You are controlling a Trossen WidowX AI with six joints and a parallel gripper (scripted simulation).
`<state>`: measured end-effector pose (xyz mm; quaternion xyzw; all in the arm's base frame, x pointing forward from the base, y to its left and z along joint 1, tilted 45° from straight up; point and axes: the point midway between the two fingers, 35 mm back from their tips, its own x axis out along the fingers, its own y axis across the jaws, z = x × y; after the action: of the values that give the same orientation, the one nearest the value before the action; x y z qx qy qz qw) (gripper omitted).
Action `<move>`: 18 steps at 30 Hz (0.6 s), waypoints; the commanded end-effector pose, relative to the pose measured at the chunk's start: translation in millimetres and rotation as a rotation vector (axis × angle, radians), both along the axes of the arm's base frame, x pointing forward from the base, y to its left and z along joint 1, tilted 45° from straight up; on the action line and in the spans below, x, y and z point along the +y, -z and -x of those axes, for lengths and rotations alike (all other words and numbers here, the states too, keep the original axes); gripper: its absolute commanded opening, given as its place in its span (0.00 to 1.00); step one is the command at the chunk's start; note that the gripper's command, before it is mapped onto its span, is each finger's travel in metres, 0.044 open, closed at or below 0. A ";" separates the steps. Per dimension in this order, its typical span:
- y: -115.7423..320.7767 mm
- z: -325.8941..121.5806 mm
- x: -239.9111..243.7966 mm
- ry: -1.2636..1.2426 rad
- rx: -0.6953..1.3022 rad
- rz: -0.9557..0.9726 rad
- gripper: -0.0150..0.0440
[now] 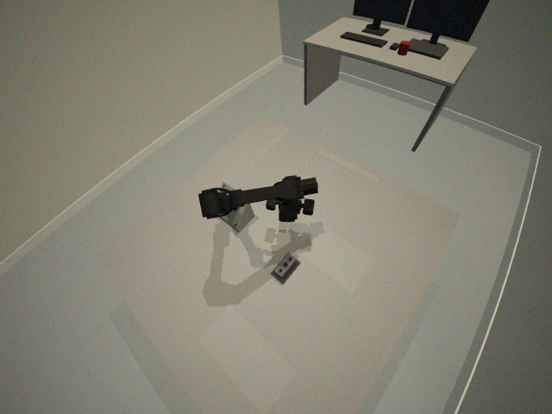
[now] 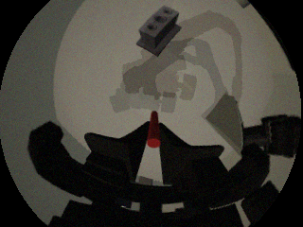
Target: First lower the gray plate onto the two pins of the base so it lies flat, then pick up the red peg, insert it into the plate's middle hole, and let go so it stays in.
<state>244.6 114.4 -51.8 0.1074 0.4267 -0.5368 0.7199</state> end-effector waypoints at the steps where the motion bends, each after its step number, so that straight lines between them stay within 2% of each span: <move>1: -6.6 -9.9 -3.6 -0.003 0.002 -0.008 0.25; 18: -28.6 -38.5 -21.9 0.009 -0.015 -0.030 0.25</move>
<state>275.5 97.4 -29.6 0.1213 0.4306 -0.5331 0.7181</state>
